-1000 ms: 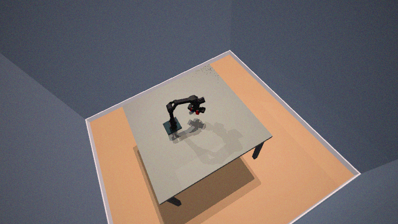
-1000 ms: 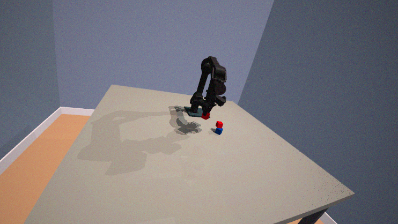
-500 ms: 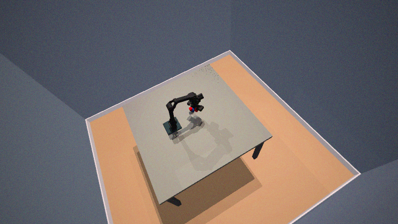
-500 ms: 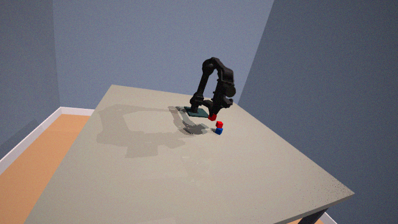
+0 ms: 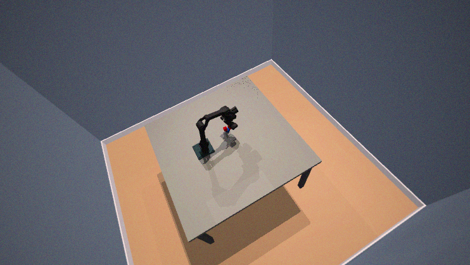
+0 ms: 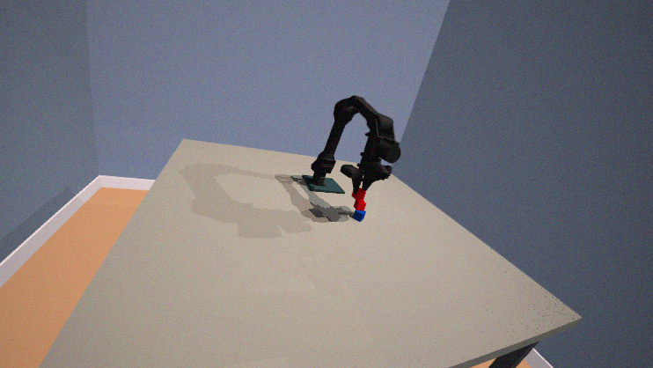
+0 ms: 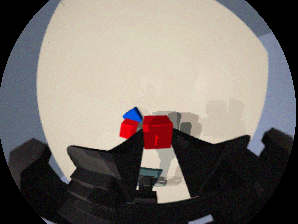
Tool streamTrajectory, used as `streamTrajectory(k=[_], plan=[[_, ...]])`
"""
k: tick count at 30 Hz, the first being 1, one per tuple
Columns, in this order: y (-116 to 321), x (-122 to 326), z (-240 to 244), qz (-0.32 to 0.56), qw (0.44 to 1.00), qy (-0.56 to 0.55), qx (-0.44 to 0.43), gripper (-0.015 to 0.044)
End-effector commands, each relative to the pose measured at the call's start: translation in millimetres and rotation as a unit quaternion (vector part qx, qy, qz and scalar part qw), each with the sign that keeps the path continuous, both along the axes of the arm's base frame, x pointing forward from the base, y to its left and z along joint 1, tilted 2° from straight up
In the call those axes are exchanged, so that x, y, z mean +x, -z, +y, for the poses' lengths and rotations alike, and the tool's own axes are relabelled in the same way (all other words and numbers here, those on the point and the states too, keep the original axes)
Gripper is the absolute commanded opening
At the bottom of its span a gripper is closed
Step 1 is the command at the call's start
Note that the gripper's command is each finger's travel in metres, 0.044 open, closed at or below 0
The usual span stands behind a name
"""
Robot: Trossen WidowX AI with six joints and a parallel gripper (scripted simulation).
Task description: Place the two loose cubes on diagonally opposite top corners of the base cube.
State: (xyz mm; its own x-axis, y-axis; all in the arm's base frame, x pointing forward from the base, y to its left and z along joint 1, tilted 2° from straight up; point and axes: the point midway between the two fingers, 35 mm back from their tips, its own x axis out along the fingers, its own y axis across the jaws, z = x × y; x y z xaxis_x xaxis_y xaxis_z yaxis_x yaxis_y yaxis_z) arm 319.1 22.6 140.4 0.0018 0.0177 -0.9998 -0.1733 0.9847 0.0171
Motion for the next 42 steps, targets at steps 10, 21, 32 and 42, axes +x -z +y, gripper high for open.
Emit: streamTrajectory(k=[10,21,32,42], plan=[[1.7,0.2,39.2,0.007,0.994,0.113,0.003,0.0105],[9.6,-0.5,46.2,0.007,0.991,0.137,0.003,0.0105],[32.6,-2.2,45.7,0.006,0.989,0.147,0.005,0.0105],[32.6,-2.2,45.7,0.006,0.989,0.147,0.005,0.0105]])
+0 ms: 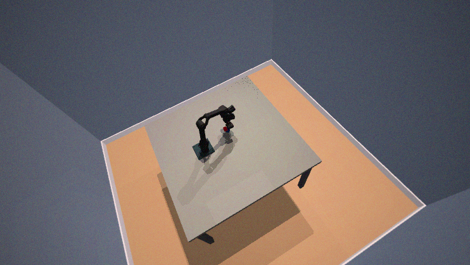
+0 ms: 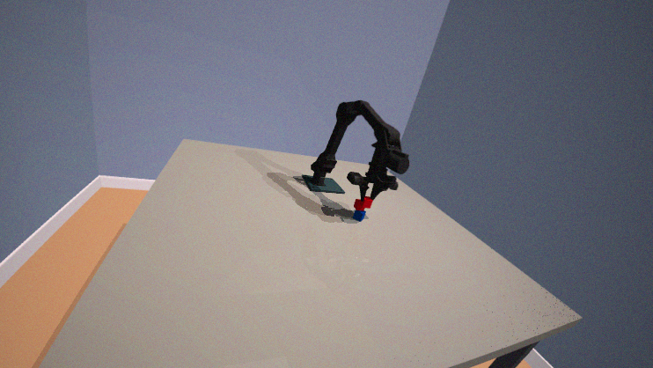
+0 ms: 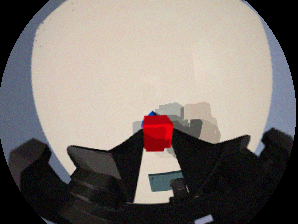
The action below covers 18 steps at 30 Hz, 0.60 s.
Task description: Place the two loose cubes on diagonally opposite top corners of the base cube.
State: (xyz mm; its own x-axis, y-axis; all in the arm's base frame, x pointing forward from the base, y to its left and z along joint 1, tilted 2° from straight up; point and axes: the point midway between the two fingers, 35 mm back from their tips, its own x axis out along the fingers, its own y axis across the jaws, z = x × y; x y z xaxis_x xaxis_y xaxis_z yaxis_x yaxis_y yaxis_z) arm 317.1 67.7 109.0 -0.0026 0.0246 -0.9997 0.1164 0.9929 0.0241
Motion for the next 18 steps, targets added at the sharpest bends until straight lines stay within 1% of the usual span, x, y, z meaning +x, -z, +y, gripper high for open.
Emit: streamTrajectory(k=[1,5,18], plan=[[1.2,-0.2,0.5,0.001,1.000,0.002,0.002,0.0105],[2.7,-0.1,0.6,0.001,1.000,0.001,0.002,0.0105],[29.7,1.3,1.7,0.003,1.000,-0.011,0.000,0.0105]])
